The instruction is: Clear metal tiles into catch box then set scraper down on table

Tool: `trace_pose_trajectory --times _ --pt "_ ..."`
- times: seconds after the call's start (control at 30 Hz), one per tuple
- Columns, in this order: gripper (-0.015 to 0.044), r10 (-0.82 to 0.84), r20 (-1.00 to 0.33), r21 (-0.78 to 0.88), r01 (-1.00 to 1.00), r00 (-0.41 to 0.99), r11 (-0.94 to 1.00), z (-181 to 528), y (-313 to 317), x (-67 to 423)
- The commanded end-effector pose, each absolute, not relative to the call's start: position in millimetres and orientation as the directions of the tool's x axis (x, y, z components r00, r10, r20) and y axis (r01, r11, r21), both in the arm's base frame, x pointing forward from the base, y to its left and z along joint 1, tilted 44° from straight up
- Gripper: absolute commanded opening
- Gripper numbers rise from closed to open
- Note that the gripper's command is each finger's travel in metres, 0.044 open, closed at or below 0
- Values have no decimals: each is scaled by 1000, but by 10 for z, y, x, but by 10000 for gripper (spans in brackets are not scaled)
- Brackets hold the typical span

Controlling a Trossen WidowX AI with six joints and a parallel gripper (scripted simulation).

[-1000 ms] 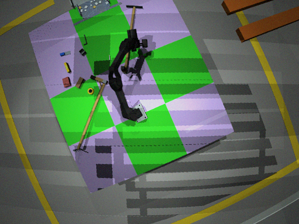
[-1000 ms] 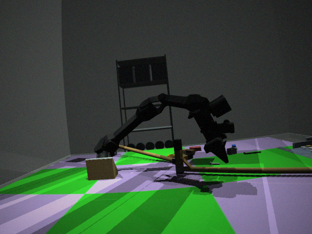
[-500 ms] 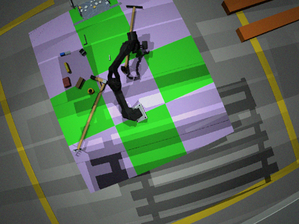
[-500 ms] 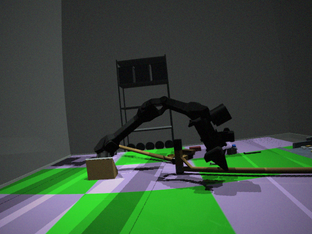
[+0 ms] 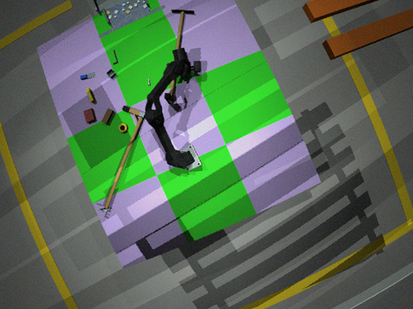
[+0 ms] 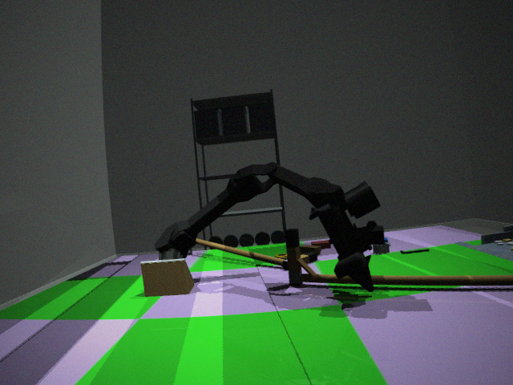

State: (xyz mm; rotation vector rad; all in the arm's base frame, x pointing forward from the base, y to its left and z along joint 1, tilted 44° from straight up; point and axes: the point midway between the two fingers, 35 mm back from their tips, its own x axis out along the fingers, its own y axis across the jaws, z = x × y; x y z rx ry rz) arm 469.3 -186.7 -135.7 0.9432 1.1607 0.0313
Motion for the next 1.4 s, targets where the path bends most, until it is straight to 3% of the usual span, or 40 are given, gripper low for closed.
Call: trace_pose_trajectory --times 0.0,1.37 --pt "0 470 -764 641 437 442 631 -1346 -1850 4710" --pt "0 470 -764 641 437 441 631 -1122 -1646 4956"
